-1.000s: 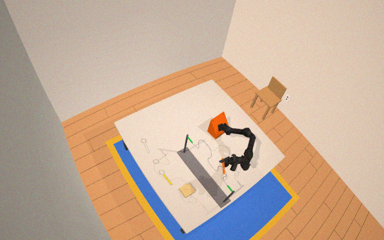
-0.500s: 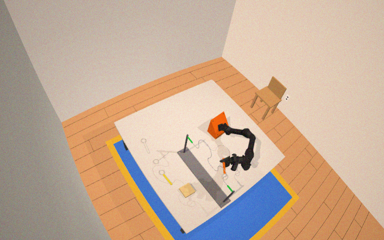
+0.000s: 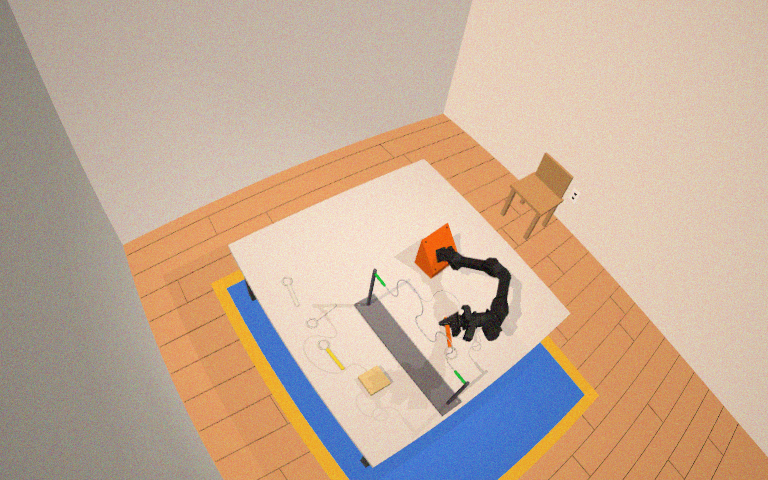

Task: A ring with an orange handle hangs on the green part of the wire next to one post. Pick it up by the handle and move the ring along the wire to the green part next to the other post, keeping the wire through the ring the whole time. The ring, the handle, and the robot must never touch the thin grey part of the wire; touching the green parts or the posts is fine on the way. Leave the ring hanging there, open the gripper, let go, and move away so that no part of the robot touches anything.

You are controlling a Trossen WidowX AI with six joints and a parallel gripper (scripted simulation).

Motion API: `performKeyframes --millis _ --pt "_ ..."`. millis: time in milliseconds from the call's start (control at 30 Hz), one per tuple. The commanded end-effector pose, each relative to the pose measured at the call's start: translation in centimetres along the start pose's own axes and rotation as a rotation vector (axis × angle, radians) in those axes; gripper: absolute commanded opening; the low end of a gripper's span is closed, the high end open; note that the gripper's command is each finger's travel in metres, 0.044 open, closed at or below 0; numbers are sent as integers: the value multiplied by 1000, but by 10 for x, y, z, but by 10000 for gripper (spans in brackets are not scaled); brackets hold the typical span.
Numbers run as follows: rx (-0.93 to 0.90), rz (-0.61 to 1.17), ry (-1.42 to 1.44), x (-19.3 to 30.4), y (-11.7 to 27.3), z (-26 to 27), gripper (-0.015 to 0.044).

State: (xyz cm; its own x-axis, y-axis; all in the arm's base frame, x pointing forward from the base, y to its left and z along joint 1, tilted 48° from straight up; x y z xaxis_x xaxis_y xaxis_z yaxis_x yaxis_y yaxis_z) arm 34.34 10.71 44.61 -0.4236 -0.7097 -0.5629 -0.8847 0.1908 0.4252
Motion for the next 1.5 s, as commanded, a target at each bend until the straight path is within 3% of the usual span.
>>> performKeyframes --millis 0,1467 --pt "-30 -6 -63 0 1 -1 -150" --pt "-453 -62 -740 -10 4 28 -150"
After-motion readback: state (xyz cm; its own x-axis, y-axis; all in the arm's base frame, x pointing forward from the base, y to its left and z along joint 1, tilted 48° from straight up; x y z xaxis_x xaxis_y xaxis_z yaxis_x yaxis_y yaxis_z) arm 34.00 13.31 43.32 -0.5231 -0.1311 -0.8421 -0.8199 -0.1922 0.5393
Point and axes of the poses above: the point midway between the two fingers, 35 mm back from their tips, its own y axis back along the fingers, its own z axis across the jaws, x = y × z, the point moved 3 cm from there along y, back along the fingers
